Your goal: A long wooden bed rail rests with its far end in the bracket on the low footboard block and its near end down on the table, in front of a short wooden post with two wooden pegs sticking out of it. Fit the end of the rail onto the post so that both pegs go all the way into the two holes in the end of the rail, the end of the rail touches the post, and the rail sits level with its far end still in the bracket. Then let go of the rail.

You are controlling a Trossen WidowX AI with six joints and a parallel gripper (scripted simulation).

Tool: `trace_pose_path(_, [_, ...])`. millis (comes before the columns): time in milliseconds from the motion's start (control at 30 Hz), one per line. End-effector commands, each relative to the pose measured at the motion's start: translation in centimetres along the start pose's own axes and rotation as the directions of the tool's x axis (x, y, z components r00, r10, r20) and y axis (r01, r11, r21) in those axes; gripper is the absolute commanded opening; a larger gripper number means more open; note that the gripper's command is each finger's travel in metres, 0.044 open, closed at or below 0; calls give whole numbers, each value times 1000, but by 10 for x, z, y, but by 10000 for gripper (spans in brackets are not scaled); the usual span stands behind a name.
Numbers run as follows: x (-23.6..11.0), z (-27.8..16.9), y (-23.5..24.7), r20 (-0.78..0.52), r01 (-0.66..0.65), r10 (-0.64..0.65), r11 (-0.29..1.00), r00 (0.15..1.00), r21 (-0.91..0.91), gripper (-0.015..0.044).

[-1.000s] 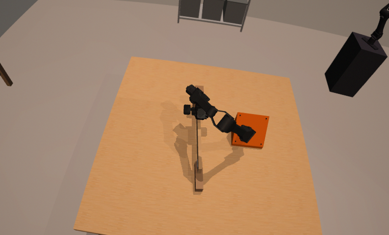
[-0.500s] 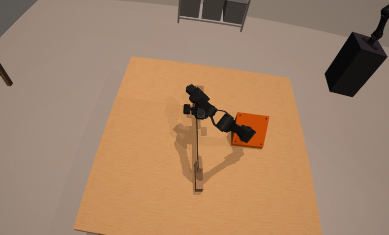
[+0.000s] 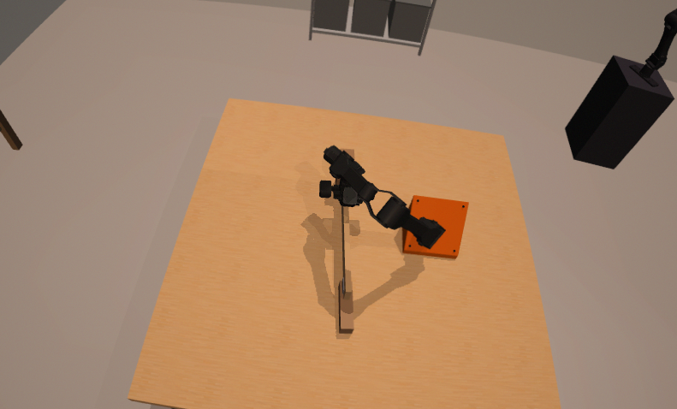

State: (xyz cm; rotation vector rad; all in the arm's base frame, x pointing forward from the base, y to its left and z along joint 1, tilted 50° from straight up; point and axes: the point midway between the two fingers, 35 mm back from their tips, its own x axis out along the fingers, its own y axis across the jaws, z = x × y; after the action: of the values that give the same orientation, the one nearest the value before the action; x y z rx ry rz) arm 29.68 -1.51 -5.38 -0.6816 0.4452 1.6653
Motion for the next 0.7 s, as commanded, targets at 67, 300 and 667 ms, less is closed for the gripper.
trace_pose_path(67, [-3, -4, -2, -6, 9, -9, 1000, 1000, -3, 0])
trace_pose_path(300, [-3, -6, -2, -6, 9, -9, 1000, 1000, -3, 0])
trace_pose_path(667, [-3, -8, -2, -6, 9, -9, 1000, 1000, -4, 0])
